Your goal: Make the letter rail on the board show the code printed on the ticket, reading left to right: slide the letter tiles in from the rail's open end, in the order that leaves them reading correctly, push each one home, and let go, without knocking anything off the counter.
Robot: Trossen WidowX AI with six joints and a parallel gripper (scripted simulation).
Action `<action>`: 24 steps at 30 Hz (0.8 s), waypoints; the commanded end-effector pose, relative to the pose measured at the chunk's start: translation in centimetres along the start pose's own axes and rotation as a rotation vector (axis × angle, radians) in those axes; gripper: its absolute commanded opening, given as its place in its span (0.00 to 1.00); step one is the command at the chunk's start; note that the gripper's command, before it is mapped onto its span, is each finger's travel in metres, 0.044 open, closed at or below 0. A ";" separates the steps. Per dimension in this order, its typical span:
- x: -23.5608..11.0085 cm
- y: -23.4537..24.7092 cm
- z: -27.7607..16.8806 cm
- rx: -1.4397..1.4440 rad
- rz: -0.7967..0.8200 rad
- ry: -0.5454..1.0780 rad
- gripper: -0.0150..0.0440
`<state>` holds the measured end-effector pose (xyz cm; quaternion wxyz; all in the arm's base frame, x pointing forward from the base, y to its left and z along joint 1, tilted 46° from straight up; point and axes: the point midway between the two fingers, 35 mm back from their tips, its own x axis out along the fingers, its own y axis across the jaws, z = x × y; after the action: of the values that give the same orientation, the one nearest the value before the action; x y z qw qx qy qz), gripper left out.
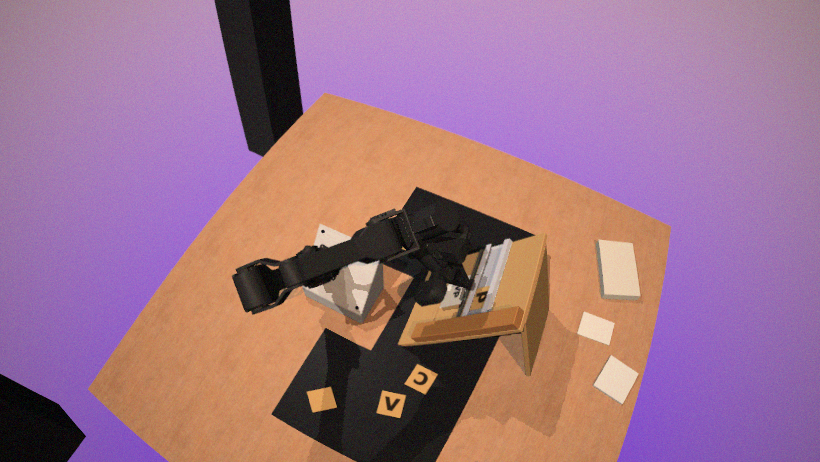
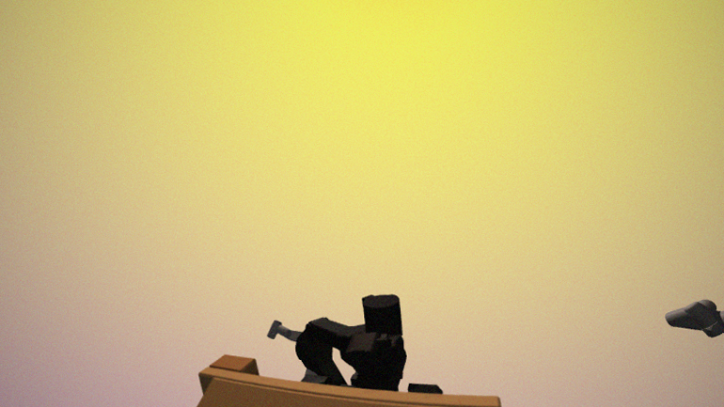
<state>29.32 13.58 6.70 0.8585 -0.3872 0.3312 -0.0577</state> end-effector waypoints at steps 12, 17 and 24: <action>1.6 2.6 2.1 -0.005 0.059 0.322 0.25; 1.9 3.2 2.4 0.003 0.044 0.513 0.25; 1.8 3.3 2.5 0.012 0.000 0.689 0.25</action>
<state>31.70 16.68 4.52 0.7256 -0.3502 0.5713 -0.1563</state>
